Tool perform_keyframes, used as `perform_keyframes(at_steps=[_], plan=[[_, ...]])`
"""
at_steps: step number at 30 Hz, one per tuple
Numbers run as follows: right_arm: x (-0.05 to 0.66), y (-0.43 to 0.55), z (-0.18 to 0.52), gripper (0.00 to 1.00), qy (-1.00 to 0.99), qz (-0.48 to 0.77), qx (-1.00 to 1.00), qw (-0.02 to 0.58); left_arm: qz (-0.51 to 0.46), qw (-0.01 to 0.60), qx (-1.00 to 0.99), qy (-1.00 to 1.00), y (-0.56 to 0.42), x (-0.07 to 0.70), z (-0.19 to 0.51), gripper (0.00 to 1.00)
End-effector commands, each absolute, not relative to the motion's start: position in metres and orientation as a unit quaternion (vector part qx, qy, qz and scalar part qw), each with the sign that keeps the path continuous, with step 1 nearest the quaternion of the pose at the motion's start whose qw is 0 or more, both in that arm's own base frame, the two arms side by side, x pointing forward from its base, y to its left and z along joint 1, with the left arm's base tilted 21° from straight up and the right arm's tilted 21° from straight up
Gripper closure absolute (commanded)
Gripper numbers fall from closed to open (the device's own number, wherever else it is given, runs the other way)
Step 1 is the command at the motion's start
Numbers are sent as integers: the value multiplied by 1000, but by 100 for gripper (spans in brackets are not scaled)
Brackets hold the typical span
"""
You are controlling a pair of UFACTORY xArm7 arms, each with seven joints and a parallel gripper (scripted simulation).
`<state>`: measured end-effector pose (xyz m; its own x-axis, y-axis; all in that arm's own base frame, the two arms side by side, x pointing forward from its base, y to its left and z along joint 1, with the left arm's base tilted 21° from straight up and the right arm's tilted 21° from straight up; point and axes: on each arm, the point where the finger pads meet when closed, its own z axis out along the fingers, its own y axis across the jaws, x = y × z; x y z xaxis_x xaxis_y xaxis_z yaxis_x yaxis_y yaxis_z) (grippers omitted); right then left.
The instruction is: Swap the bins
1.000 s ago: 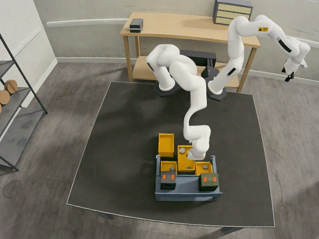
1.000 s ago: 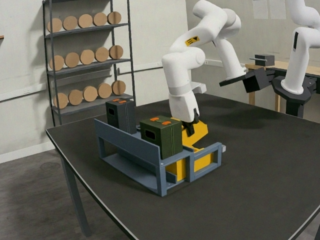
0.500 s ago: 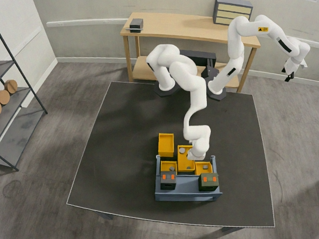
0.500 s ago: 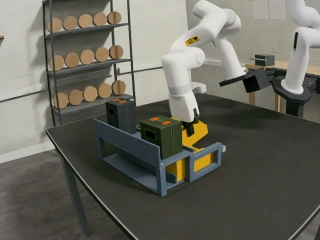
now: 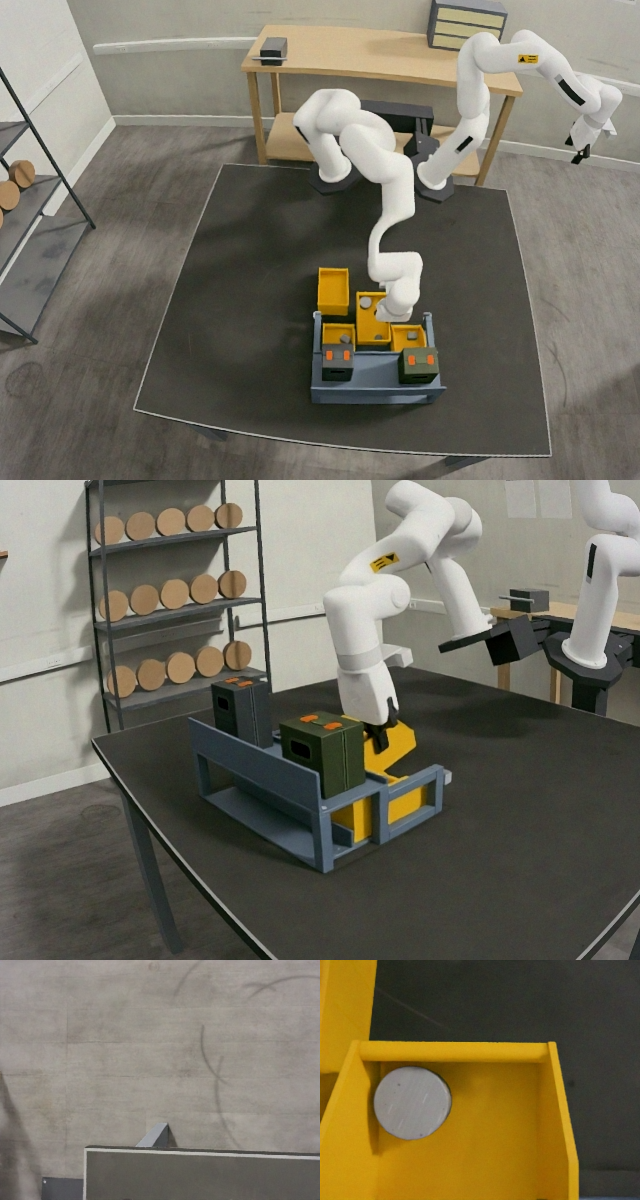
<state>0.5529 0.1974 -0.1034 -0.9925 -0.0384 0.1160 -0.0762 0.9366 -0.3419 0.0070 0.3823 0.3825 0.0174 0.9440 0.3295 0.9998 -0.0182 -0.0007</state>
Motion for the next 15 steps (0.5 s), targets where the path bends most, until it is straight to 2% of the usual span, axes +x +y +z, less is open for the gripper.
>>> perform_keyframes(at_steps=[1,15], plan=[[555,199,-102,100,-983,174,30,51,-121,119,-703,-691,383,7,384,0],[556,197,-109,100,-983,174,30,51,-121,119,-703,-691,383,7,384,0]])
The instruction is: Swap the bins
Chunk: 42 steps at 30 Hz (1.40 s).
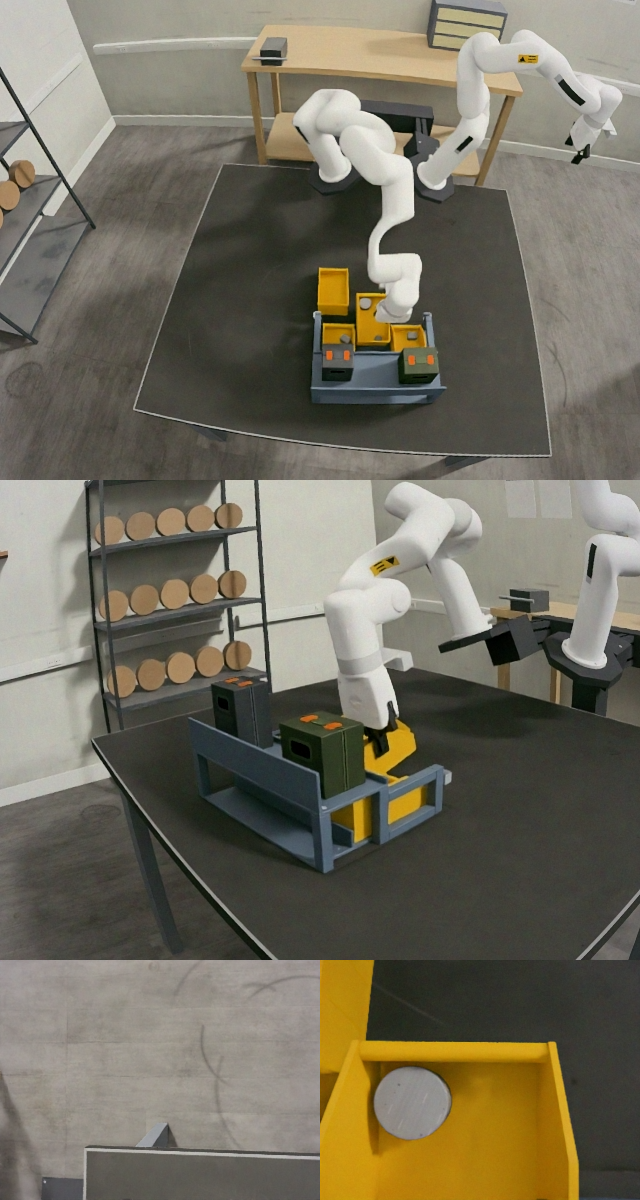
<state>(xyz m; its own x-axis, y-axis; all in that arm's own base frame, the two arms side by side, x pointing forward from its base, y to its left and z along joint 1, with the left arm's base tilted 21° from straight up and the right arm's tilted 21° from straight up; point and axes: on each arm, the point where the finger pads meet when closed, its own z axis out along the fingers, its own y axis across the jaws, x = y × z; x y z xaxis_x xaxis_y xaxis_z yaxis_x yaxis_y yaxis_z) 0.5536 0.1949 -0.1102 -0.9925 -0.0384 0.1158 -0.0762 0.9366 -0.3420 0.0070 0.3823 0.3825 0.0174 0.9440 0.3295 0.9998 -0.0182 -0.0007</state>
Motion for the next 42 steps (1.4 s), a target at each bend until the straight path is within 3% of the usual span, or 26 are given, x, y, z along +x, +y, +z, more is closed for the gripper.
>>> perform_keyframes(at_steps=[1,42], plan=[[556,196,-110,100,-983,174,30,51,-121,119,-703,-691,383,7,384,0],[558,194,-116,100,-983,174,31,49,-121,119,-703,-691,383,7,384,0]])
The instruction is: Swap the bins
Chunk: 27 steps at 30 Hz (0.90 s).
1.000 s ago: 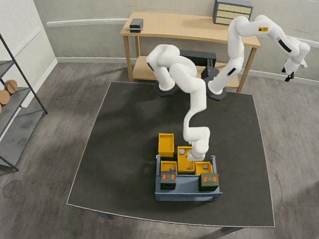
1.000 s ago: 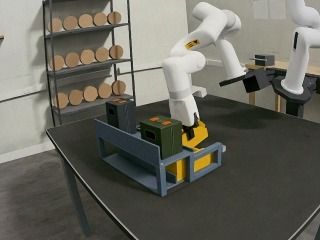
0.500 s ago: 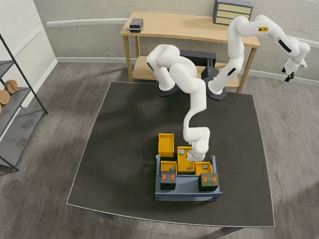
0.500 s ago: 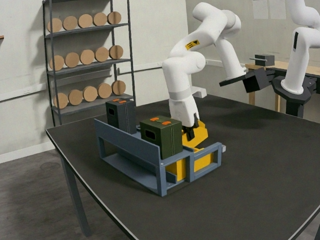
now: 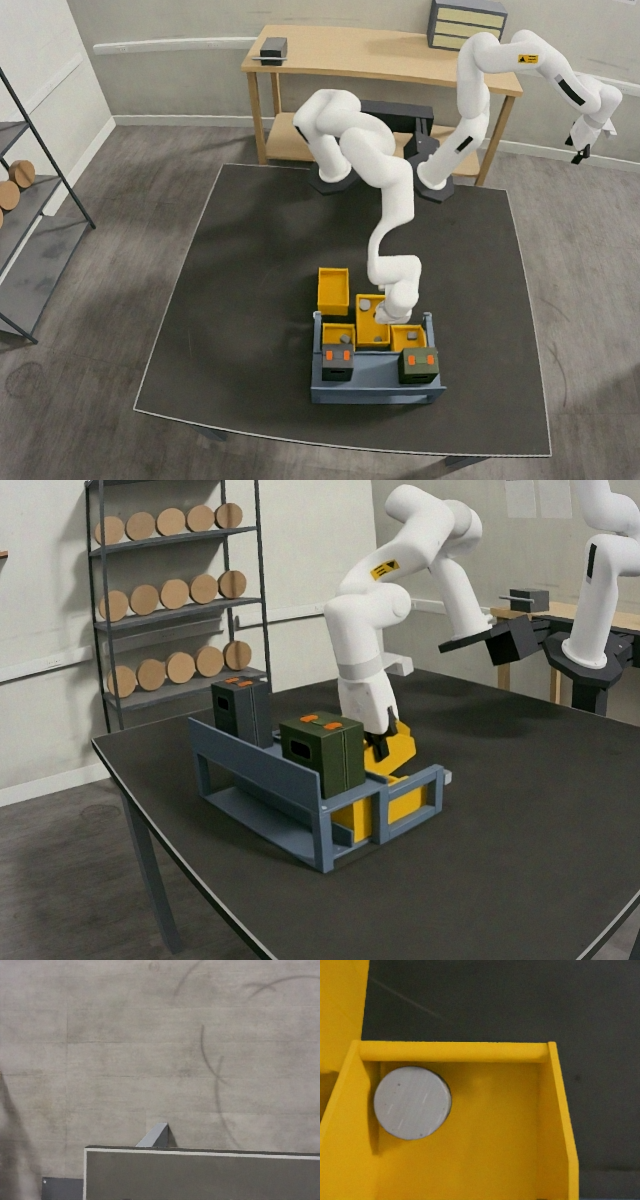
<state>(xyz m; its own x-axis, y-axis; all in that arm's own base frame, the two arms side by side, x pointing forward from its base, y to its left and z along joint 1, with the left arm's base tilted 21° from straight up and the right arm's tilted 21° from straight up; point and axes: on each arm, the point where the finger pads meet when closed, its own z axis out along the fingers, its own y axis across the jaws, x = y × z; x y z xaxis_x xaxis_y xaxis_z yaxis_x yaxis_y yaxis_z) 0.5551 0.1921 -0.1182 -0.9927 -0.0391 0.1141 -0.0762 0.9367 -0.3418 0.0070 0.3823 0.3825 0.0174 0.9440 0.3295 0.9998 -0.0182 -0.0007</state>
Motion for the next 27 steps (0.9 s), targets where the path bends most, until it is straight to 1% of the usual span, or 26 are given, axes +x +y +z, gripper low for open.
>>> perform_keyframes(at_steps=[1,27], plan=[[558,194,-116,100,-983,174,31,49,-121,119,-703,-691,383,7,384,0],[569,195,-116,100,-984,174,33,33,-121,119,-703,-691,383,7,384,0]])
